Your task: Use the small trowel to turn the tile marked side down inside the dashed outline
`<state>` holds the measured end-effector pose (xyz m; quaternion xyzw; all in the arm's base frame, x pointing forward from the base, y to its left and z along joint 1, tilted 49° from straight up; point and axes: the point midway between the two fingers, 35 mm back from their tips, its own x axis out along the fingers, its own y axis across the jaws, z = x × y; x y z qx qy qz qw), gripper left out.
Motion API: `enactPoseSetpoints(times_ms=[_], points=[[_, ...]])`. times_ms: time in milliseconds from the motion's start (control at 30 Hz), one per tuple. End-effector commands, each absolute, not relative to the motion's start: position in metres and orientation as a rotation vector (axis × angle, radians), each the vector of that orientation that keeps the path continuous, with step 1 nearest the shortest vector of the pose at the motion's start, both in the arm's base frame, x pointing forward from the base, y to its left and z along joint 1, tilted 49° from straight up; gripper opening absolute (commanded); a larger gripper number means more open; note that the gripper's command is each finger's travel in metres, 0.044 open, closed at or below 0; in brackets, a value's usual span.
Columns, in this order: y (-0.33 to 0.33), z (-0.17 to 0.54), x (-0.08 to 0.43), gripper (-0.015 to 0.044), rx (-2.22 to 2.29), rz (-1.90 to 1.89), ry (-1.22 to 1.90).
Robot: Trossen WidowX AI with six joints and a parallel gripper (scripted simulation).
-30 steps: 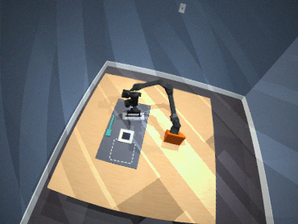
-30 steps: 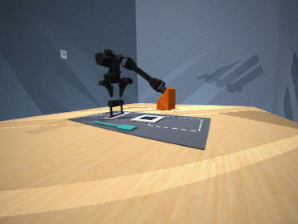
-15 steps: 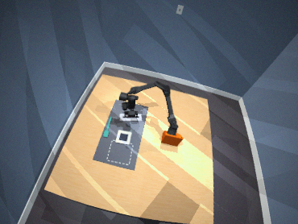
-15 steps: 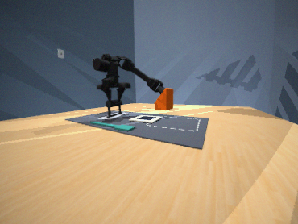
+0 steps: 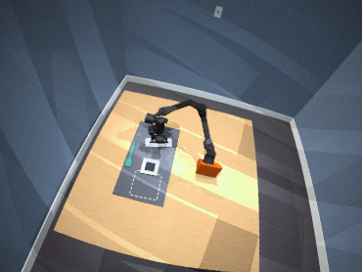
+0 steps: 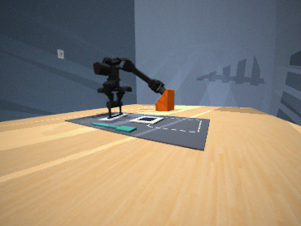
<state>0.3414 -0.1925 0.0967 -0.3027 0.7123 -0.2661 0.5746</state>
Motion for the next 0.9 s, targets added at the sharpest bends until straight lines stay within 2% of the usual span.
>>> enactPoseSetpoints(times_ms=[0,667,867], points=[[-0.1930,0.0970,0.3414,0.0138,-0.714,-0.625,1.668],[-0.1930,0.0970,0.3414,0.0130,-0.718,-0.621,1.670],[-0.1930,0.0970,0.3414,0.0130,-0.831,-0.492,1.733]])
